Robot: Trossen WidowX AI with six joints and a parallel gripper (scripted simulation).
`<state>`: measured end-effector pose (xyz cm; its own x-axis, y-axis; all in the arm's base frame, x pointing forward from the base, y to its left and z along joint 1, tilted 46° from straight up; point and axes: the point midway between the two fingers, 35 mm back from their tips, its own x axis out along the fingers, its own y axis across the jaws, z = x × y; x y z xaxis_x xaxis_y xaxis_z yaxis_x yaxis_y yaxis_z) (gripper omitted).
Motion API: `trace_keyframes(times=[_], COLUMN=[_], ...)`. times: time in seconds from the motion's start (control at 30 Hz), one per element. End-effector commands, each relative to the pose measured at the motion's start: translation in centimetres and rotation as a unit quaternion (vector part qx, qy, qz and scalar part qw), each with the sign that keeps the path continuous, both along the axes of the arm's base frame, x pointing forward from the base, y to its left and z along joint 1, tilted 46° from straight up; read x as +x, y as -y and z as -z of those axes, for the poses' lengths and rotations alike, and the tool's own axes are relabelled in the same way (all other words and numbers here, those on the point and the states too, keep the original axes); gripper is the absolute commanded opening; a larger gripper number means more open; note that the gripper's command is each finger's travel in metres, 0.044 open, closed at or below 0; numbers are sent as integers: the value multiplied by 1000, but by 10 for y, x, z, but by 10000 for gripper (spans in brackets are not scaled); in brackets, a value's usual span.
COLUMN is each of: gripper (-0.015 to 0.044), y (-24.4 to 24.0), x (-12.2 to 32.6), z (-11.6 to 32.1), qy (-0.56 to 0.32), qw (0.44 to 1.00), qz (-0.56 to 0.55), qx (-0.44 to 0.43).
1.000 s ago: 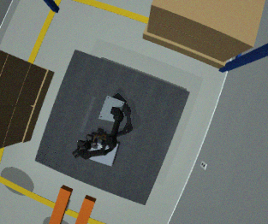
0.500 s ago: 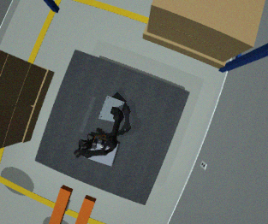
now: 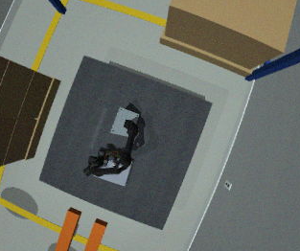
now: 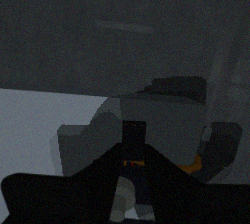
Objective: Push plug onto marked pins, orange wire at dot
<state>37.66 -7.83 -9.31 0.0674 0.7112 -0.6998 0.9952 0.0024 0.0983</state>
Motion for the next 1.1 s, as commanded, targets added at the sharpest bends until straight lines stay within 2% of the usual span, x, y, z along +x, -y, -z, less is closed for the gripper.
trace_keyframes(times=[0.0, 0.23, 0.43, 0.73, 1.07], gripper=[0, 0, 0, 0, 0], y=[6, 37, 40, 34, 24], x=[0, -3, -6, -28, -57], z=[-6, -37, -42, -52, -63], qy=[0, 0, 11, 107, 218], qw=[1000, 1000, 1000, 989, 952], qz=[1, 1, -10, -104, -215], qx=[1, 1, 0, -10, -20])
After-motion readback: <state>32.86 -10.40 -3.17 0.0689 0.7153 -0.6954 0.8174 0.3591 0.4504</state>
